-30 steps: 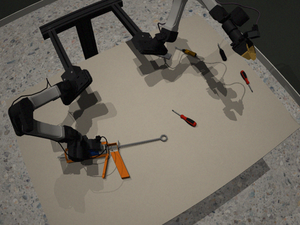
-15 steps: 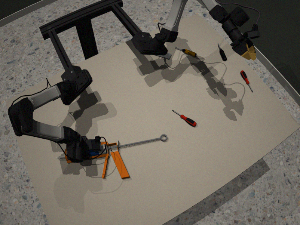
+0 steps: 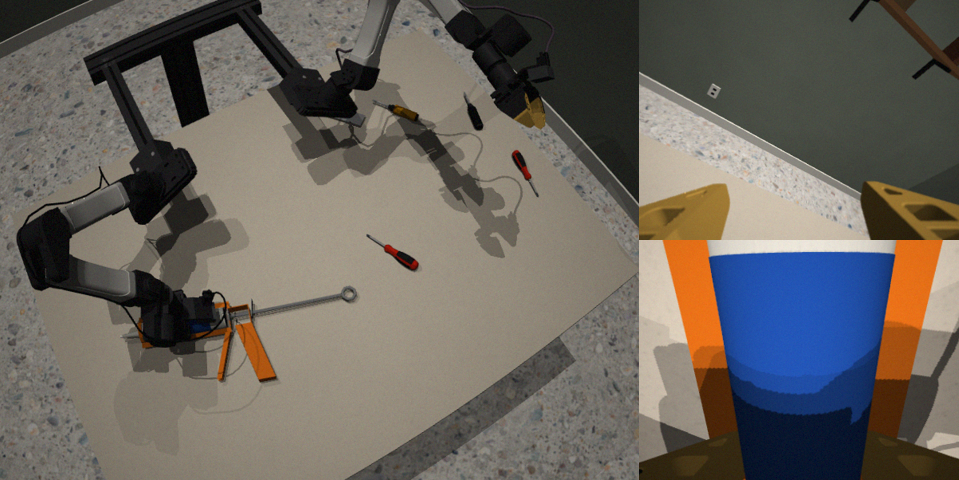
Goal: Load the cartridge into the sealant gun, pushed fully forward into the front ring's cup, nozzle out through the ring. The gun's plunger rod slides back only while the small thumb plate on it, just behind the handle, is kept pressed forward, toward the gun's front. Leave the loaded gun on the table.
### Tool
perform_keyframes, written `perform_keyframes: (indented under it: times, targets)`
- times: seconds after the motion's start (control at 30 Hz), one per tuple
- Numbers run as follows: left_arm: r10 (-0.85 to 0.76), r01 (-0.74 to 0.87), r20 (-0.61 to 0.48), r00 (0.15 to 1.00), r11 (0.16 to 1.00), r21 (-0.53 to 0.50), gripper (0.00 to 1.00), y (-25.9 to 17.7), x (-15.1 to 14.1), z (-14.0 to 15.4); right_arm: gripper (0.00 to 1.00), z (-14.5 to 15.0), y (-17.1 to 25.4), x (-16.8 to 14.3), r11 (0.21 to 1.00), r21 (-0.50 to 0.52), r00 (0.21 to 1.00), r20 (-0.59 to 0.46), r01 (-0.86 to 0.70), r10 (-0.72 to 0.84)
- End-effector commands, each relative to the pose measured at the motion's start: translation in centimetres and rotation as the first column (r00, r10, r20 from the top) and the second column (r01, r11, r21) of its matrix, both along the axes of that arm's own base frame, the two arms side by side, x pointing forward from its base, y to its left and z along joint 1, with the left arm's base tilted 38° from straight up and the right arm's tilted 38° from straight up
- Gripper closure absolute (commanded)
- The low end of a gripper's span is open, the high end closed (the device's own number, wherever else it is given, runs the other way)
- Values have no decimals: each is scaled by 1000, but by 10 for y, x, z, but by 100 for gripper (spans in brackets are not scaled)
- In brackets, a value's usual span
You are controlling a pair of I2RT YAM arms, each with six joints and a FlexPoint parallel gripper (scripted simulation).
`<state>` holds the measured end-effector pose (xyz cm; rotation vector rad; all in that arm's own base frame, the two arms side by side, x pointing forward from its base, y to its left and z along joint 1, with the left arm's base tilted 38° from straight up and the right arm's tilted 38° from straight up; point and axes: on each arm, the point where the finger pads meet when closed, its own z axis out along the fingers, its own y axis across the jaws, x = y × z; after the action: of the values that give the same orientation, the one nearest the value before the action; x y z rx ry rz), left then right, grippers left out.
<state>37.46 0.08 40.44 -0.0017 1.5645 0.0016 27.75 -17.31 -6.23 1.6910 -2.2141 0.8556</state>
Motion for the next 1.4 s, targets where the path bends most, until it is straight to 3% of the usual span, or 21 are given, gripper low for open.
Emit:
perform_keyframes:
  times: [0.0, 0.83, 0.87, 1.37]
  targets:
    - [-6, 6, -17, 1000, 1000, 7, 32, -5, 3, -6, 100, 12, -9, 0, 1000, -24, 1000, 14, 17, -17]
    - [-6, 6, -17, 1000, 1000, 7, 32, -5, 3, -6, 100, 11, -8, -3, 1000, -23, 1000, 9, 18, -18]
    - [-6, 6, -17, 1000, 1000, 7, 32, -5, 3, -6, 41, 11, -8, -3, 1000, -23, 1000, 9, 18, -18]
    - [-6, 6, -17, 1000, 1000, 7, 32, -5, 3, -6, 41, -3, -4, -5, 1000, -11, 1000, -27, 6, -7]
